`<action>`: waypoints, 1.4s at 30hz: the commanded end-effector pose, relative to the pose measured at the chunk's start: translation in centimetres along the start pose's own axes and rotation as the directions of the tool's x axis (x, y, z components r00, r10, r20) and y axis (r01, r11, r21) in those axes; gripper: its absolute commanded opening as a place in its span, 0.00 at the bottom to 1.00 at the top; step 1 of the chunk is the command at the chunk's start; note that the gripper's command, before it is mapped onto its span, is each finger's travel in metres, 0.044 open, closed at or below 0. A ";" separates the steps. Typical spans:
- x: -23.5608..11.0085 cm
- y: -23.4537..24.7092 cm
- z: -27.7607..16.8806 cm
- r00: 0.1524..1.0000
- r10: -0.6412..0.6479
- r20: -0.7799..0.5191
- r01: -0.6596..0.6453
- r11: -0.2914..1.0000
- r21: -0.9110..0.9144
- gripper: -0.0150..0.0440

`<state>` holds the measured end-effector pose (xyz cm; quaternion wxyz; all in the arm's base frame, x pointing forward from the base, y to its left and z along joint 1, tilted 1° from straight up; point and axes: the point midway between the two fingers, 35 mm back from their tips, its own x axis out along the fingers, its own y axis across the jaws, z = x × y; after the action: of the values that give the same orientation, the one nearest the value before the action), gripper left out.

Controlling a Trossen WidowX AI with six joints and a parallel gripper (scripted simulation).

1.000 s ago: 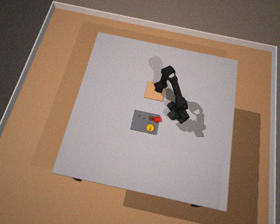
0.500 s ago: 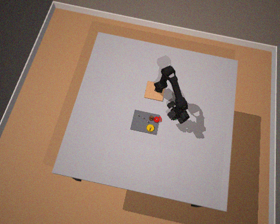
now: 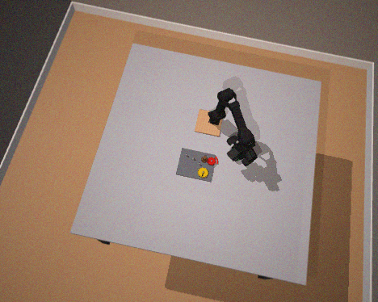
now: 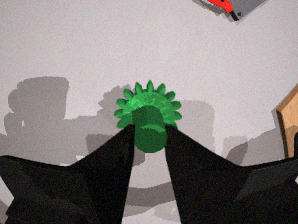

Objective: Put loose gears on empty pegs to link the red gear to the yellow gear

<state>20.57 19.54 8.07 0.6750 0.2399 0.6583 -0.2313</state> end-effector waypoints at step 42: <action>-9.7 -0.1 -0.2 1.000 0.004 0.005 -0.004 1.000 0.004 0.25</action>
<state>20.10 19.61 17.04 0.6750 0.2395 0.6585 -0.2308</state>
